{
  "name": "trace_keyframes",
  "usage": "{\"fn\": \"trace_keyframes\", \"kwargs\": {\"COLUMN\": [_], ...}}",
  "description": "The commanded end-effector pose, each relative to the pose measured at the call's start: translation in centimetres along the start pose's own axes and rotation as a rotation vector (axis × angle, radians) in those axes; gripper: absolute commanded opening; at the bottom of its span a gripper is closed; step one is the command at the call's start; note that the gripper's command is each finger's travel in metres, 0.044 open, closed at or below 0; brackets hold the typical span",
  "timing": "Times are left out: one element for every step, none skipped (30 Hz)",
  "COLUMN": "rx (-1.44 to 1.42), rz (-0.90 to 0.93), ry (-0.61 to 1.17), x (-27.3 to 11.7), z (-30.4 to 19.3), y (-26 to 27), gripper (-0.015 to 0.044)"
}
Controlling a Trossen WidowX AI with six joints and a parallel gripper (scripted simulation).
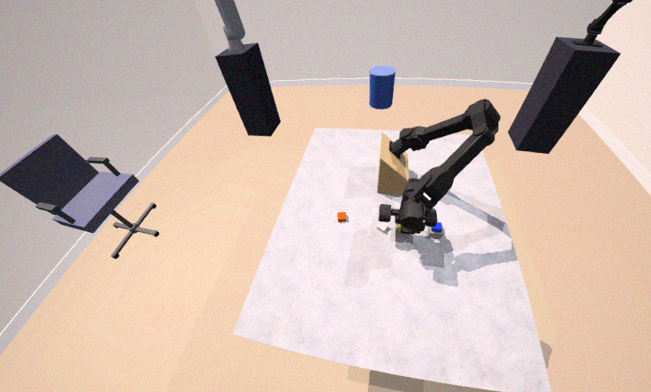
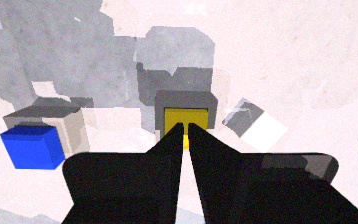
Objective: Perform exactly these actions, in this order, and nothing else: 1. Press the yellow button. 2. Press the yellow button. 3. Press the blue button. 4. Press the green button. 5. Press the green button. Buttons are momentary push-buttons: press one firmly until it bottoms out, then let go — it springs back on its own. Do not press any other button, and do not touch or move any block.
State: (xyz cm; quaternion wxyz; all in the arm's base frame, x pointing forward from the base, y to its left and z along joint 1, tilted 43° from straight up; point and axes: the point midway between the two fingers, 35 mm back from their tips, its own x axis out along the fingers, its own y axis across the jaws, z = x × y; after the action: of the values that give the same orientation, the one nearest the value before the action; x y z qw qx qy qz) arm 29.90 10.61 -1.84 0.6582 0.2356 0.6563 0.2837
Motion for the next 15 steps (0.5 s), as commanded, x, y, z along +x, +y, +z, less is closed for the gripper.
{"fn": "trace_keyframes", "kwargs": {"rx": [0.009, 0.009, 0.009, 0.009, 0.009, 0.009, 0.001, 0.003, 0.006, 0.008, 0.009, 0.009, 0.009, 0.009, 0.009], "rz": [0.001, 0.001, 0.001, 0.001, 0.001, 0.001, 0.000, -0.001, -0.001, 0.000, 0.000, 0.000, 0.000, -0.001, -0.002], "ry": [0.008, 0.008, 0.008, 0.008, 0.008, 0.008, 0.001, 0.003, 0.005, 0.007, 0.007, 0.007, 0.007, 0.007, 0.007], "x": [0.2, 0.2, 0.2, 0.2, 0.2, 0.2, -0.2, -1.0, -2.2, -2.9, -3.2, -3.2, -3.2, -3.4, -4.2], "z": [-0.2, -0.2, -0.2, -0.2, -0.2, -0.2, 0.0, 0.0, -0.1, -0.2, -0.2, -0.2, -0.2, -0.2, -0.1], "y": [0.0, 0.0, 0.0, 0.0, 0.0, 0.0, 0.0, 0.0, 0.0, 0.0, 0.0, 0.0, 0.0, 0.0, -0.1], "gripper": [0.0020, 0.0020, 0.0020, 0.0020, 0.0020, 0.0020, 0.0020, 0.0020, 0.0020, 0.0020, 0.0020, 0.0020, 0.0020, 0.0020, 0.0020]}}
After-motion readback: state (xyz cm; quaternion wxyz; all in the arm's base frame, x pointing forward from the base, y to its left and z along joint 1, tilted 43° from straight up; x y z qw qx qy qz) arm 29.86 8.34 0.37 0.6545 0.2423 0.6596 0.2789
